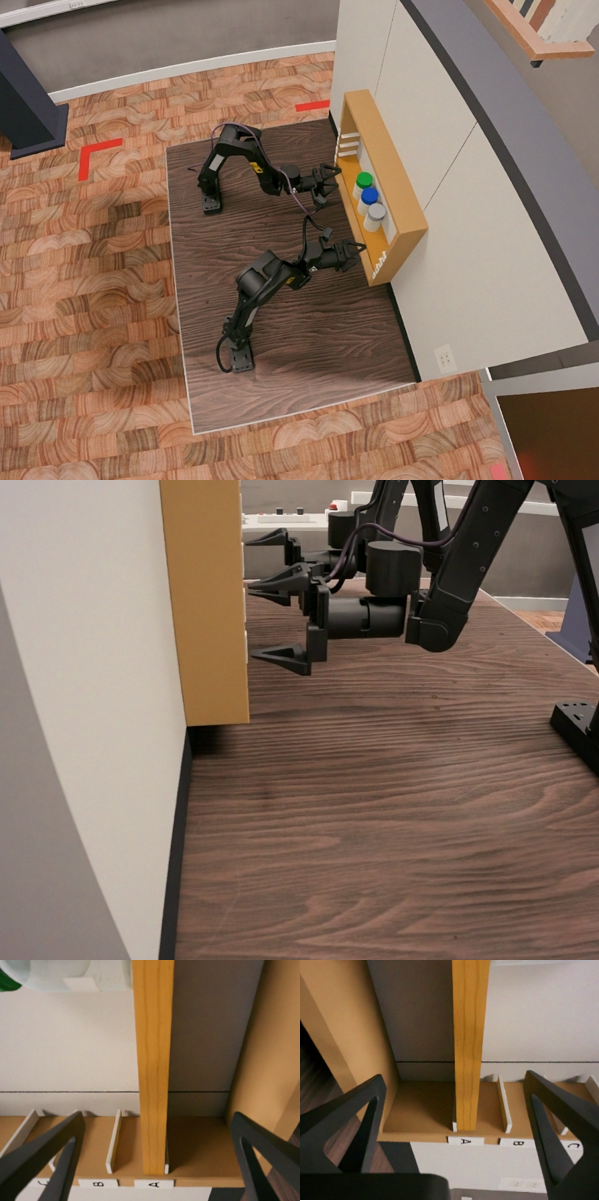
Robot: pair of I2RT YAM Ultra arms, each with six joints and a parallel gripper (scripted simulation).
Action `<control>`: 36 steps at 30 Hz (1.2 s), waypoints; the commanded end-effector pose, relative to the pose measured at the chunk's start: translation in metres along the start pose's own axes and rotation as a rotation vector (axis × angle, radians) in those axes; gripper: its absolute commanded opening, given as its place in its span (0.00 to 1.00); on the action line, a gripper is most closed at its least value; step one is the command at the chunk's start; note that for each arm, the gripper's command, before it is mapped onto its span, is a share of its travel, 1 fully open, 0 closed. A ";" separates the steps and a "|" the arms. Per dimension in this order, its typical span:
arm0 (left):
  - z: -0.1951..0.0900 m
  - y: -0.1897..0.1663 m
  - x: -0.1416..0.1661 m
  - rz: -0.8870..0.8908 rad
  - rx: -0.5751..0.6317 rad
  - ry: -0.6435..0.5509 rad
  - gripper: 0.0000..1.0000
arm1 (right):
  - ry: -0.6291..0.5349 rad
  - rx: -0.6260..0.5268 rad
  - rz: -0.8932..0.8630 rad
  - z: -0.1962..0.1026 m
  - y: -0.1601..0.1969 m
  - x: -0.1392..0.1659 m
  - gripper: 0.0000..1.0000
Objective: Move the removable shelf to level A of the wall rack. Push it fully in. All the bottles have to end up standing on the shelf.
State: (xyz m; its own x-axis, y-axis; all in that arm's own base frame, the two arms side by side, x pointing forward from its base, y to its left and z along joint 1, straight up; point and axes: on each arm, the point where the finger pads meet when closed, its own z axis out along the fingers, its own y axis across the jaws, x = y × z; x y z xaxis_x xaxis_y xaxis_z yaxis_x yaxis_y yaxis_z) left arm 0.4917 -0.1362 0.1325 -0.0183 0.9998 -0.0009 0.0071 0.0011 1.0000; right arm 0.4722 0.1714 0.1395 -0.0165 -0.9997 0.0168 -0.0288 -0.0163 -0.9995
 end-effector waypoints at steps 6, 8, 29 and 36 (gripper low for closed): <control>-0.017 0.004 -0.002 0.001 -0.007 -0.002 1.00 | -0.001 0.028 0.017 -0.015 -0.011 -0.002 1.00; -0.019 0.004 -0.002 0.001 -0.007 -0.002 1.00 | -0.001 0.028 0.017 -0.018 -0.011 -0.002 1.00; -0.041 0.004 -0.002 0.001 -0.007 -0.002 1.00 | -0.001 0.028 0.017 -0.039 -0.011 -0.002 1.00; -0.043 0.004 -0.002 0.001 -0.007 -0.002 1.00 | -0.001 0.028 0.017 -0.042 -0.011 -0.002 1.00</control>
State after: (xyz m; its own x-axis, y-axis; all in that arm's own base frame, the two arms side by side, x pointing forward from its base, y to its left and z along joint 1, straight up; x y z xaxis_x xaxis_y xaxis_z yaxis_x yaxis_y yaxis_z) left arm 0.4560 -0.1375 0.1339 -0.0192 0.9998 -0.0024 0.0035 0.0024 1.0000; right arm 0.4364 0.1725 0.1413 -0.0176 -0.9997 0.0166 -0.0249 -0.0162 -0.9996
